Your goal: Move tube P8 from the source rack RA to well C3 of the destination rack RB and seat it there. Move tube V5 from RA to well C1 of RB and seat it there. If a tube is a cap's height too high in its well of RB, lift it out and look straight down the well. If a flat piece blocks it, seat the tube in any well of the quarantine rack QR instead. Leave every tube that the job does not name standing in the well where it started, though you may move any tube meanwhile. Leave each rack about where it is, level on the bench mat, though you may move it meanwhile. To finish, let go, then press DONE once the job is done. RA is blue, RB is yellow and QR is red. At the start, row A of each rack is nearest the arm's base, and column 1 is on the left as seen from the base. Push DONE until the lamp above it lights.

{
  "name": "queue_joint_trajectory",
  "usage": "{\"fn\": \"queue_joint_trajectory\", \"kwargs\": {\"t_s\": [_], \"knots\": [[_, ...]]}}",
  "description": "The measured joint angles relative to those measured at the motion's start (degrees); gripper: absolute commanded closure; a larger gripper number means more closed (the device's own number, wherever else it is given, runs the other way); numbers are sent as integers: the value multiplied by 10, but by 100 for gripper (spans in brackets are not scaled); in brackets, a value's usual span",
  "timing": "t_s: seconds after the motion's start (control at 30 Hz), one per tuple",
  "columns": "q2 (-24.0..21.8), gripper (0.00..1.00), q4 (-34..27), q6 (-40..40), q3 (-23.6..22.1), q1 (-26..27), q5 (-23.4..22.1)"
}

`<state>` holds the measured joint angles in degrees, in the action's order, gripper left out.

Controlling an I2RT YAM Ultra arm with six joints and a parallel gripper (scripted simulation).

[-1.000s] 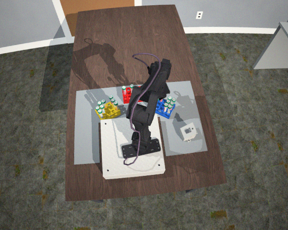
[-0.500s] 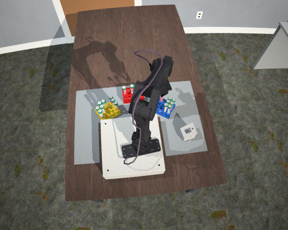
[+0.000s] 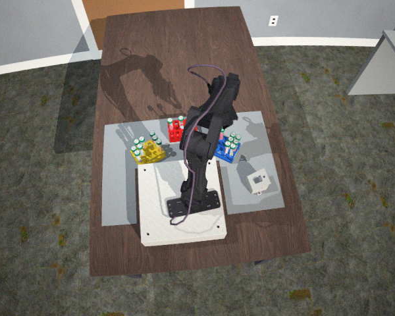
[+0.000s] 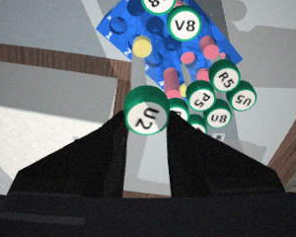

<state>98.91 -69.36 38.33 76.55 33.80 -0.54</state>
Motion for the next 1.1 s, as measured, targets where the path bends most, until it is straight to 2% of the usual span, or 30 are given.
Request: {"fn": "queue_joint_trajectory", "kwargs": {"t_s": [0.13, 1.1], "knots": [[13, 100, 1, 1, 14, 2, 0], [14, 100, -2, 2, 17, 2, 0]]}}
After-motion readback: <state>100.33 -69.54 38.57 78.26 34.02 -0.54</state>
